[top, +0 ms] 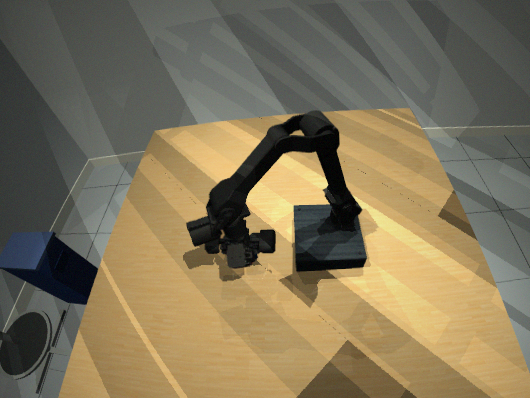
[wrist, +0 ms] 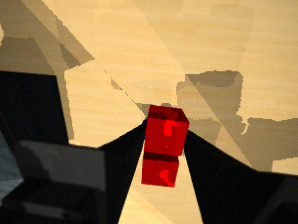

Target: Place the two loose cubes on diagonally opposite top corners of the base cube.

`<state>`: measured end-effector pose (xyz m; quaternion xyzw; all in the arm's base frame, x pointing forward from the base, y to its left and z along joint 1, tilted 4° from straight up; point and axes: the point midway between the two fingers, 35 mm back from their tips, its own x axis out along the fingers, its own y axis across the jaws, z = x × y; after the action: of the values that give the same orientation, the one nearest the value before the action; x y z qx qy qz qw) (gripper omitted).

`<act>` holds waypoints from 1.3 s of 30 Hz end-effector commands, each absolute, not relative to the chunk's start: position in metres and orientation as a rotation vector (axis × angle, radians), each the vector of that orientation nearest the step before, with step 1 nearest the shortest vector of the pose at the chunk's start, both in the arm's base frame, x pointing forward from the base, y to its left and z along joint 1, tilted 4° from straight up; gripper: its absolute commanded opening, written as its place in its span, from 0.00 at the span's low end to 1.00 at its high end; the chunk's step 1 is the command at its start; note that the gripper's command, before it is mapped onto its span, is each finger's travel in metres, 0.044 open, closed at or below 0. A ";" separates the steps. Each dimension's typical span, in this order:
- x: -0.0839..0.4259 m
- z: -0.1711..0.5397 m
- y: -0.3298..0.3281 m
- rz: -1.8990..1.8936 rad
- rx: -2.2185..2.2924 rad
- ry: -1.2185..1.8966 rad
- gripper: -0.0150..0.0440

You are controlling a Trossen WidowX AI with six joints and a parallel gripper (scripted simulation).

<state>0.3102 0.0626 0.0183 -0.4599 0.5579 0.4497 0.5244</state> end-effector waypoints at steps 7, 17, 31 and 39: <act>0.310 0.026 0.063 1.076 -1.100 1.335 0.60; 0.311 0.042 0.064 1.076 -1.100 1.335 0.60; 0.312 0.064 0.064 1.076 -1.100 1.335 0.60; 0.312 0.077 0.065 1.076 -1.100 1.335 0.60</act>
<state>0.3106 0.0641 0.0708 -0.4602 0.5586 0.4517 0.5217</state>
